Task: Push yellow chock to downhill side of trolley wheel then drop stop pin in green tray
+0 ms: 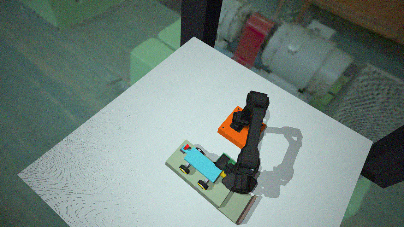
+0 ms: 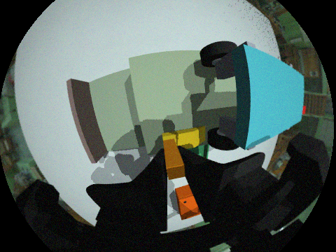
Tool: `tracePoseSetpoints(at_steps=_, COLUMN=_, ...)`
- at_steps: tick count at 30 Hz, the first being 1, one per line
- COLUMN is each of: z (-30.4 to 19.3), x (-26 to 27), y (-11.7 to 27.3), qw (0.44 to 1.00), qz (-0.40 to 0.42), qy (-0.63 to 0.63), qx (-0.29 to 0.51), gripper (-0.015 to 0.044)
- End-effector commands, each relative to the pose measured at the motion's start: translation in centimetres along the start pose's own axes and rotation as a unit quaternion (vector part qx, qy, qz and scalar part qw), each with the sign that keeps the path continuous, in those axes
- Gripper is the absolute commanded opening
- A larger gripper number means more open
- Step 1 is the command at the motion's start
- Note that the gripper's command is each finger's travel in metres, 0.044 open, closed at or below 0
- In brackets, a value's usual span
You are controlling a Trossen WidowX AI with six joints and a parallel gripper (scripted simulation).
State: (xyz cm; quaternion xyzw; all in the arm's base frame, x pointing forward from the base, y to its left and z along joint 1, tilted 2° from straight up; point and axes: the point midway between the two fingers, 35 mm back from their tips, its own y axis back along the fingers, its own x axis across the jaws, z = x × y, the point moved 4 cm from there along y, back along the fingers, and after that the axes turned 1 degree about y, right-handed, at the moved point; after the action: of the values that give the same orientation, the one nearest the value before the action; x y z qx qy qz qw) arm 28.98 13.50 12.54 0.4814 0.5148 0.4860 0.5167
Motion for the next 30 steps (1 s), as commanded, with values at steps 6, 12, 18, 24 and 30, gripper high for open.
tracePoseSetpoints(at_steps=6, z=0.0, x=-0.9, y=0.0, qw=1.000, qz=-0.003, qy=0.002, qx=0.001, gripper=0.0000)
tracePoseSetpoints(at_steps=12, z=0.1, x=-0.5, y=0.1, qw=1.000, qz=0.001, qy=0.000, qx=0.000, gripper=0.0000)
tracePoseSetpoints(at_steps=18, z=0.1, x=-0.5, y=0.1, qw=1.000, qz=0.001, qy=0.000, qx=0.000, gripper=0.0079)
tracePoseSetpoints(at_steps=24, z=0.1, x=-0.5, y=0.1, qw=1.000, qz=0.001, qy=0.000, qx=0.000, gripper=0.0190)
tracePoseSetpoints(at_steps=30, z=0.1, x=-0.4, y=1.5, qw=1.000, qz=-0.002, qy=0.001, qx=0.001, gripper=0.0190)
